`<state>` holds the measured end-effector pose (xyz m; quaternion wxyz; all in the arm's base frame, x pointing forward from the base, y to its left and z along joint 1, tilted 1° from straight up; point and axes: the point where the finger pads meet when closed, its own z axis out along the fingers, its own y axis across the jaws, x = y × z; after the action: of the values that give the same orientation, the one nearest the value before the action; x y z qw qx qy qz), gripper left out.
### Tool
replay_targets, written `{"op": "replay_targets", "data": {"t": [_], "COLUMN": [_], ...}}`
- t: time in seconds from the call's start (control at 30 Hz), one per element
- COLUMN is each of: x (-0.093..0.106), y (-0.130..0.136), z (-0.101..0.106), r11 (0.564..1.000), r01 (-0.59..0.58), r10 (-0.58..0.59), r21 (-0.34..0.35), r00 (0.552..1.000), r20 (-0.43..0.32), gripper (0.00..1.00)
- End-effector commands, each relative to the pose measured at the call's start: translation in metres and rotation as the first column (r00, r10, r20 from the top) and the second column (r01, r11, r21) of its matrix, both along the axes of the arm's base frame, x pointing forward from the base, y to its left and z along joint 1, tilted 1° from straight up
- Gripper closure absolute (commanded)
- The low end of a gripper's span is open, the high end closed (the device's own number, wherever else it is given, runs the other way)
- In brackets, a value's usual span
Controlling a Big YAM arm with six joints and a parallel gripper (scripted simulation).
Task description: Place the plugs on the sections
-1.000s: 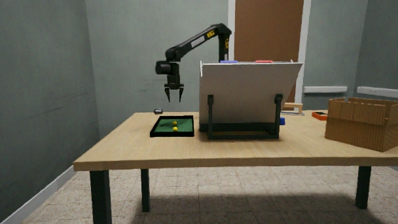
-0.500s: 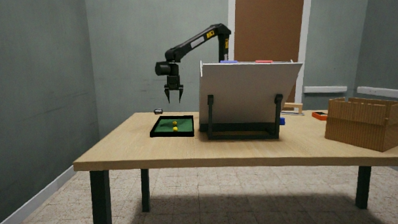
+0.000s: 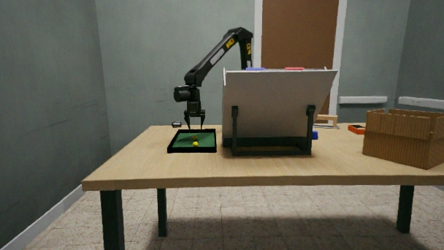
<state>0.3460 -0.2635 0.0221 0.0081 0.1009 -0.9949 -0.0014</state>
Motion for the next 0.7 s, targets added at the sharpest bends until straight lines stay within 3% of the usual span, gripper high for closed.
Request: {"op": "replay_targets", "data": {"t": [0.0, 0.67], "x": [0.000, 0.001], "y": [-0.008, -0.009], "z": [-0.009, -0.016], "r11": [1.000, 1.000], "r01": [0.005, 0.006], "r10": [-0.005, -0.006], "r21": [-0.006, -0.009], "r00": [1.000, 1.000], "r20": [0.013, 0.017], "gripper": [0.44, 0.44]}}
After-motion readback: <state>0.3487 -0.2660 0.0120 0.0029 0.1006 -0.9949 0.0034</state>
